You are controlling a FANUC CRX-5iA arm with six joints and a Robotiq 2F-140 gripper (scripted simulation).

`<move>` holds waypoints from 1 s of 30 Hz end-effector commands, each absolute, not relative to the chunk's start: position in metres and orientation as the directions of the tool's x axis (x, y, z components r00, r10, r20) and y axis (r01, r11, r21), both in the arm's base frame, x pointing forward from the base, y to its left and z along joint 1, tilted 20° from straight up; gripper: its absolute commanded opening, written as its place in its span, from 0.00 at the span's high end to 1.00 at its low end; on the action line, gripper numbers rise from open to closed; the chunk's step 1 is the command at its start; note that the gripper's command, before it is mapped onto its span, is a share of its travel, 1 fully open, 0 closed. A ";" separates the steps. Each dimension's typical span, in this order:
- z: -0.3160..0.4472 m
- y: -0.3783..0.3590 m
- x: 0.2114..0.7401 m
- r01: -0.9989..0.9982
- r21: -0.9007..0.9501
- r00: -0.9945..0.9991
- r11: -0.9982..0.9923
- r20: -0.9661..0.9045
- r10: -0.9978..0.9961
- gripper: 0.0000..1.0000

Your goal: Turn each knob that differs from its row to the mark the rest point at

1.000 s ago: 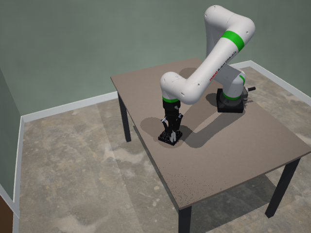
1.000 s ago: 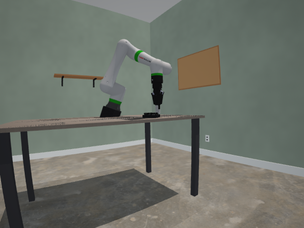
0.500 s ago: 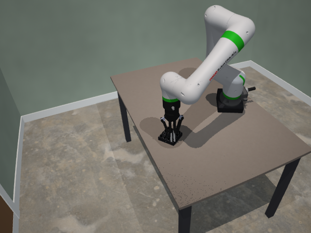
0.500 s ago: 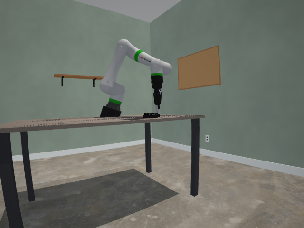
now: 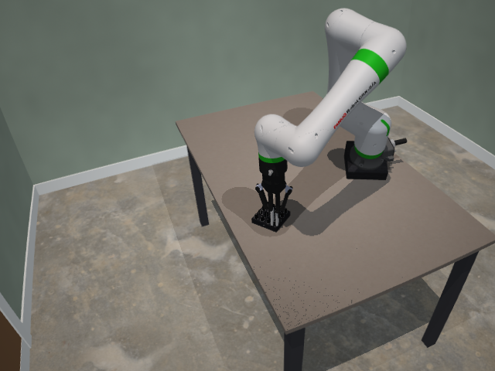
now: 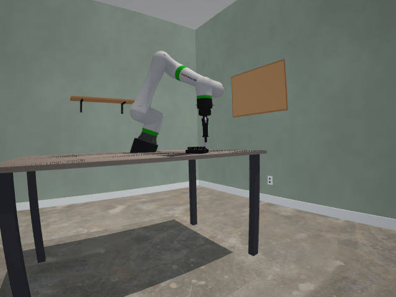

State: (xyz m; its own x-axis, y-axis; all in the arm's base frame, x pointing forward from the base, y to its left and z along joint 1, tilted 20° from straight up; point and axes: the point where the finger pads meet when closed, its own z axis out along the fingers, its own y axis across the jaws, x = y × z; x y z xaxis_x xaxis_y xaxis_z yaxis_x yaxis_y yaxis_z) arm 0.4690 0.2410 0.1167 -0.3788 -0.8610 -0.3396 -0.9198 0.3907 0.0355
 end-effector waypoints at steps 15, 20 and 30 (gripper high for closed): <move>0.117 0.241 0.469 -0.786 0.117 -0.610 0.608 -0.315 -0.727 0.95; 0.117 0.241 0.469 -0.769 0.126 -0.631 0.627 -0.311 -0.711 0.95; 0.117 0.241 0.469 -0.754 0.133 -0.649 0.644 -0.308 -0.696 0.95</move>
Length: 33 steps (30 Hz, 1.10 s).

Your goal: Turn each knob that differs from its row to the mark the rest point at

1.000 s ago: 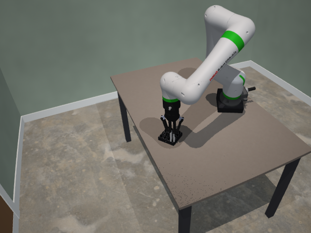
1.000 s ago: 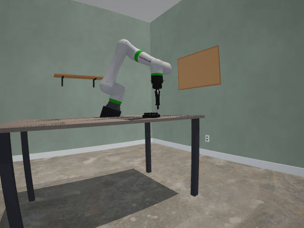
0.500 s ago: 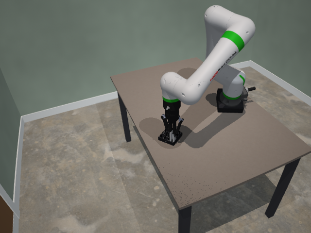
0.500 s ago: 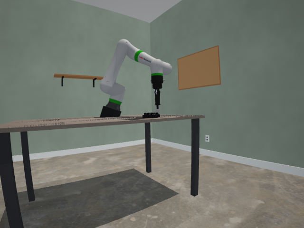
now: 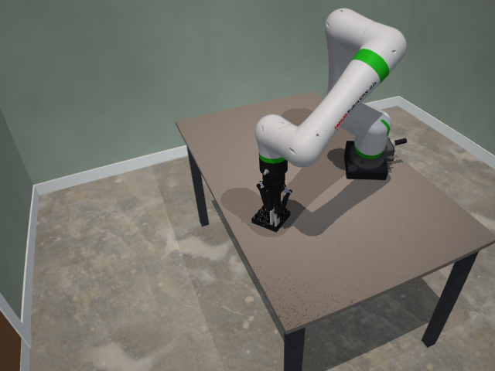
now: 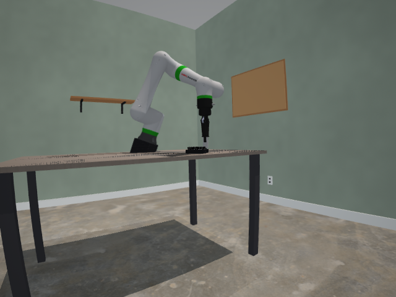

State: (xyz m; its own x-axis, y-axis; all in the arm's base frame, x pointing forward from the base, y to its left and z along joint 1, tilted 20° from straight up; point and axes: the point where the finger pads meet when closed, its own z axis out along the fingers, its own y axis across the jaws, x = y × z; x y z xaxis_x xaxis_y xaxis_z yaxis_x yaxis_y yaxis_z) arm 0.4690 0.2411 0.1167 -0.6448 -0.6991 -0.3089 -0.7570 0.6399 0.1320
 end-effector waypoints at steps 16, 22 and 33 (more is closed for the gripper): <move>0.117 0.241 0.469 -0.753 0.133 -0.649 0.644 -0.308 -0.695 0.88; 0.117 0.241 0.469 -0.753 0.133 -0.649 0.644 -0.308 -0.695 0.88; 0.117 0.241 0.469 -0.753 0.133 -0.649 0.644 -0.308 -0.695 0.88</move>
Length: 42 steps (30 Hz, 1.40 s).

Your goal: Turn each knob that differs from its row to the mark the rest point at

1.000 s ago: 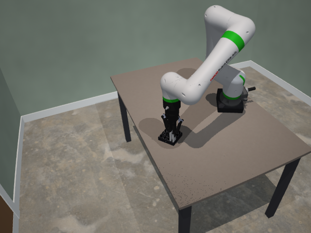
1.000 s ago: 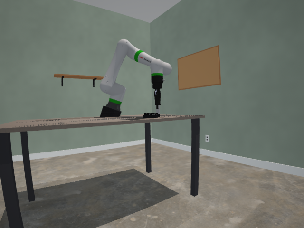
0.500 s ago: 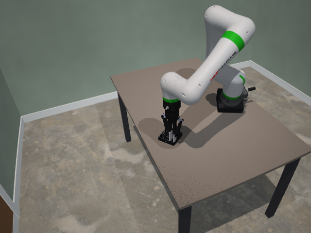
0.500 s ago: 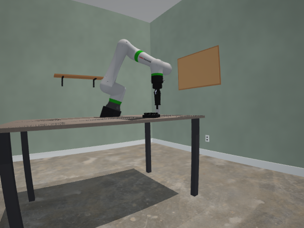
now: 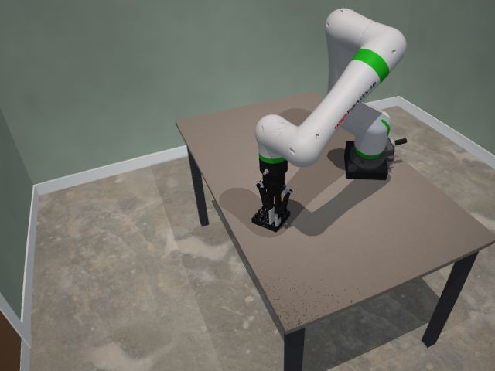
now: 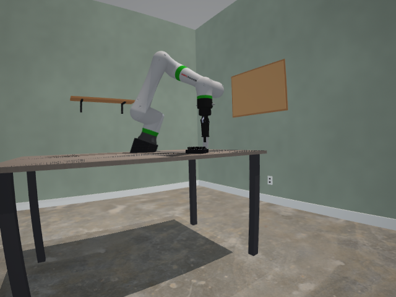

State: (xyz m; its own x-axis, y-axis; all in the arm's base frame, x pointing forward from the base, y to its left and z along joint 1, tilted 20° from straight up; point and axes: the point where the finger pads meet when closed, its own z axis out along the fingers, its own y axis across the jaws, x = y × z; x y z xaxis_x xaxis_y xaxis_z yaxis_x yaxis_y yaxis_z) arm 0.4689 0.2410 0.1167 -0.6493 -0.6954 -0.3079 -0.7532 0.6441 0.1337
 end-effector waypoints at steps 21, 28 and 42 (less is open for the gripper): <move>0.147 0.231 0.466 -0.753 0.133 -0.649 0.644 -0.308 -0.695 0.88; 0.152 0.229 0.465 -0.753 0.133 -0.649 0.644 -0.308 -0.695 0.88; 0.152 0.222 0.467 -0.753 0.133 -0.649 0.644 -0.308 -0.696 0.88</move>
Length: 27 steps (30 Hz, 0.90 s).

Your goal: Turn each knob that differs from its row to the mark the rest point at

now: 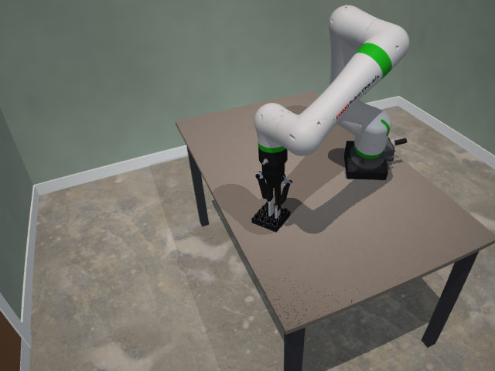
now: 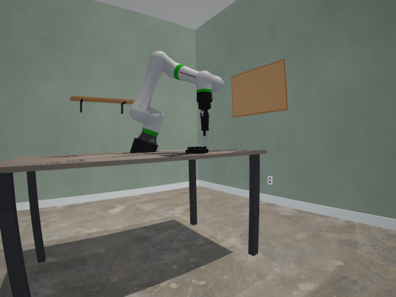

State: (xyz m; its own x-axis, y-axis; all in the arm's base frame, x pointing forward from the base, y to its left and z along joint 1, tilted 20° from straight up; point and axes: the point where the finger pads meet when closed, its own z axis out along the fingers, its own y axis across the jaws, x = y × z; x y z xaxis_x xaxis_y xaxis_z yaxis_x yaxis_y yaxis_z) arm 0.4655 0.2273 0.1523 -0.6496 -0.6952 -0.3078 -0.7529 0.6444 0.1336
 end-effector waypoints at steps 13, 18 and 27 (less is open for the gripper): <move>0.144 0.133 0.484 -0.757 0.132 -0.645 0.640 -0.309 -0.699 0.88; 0.144 0.133 0.484 -0.757 0.132 -0.645 0.640 -0.309 -0.699 0.88; 0.144 0.133 0.484 -0.757 0.132 -0.645 0.640 -0.309 -0.699 0.88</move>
State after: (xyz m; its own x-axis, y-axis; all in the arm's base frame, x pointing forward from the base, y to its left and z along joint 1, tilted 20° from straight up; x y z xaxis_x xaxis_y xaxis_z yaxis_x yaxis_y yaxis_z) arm 0.4840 0.1332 0.1433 -0.6449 -0.6991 -0.3089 -0.7570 0.6399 0.1320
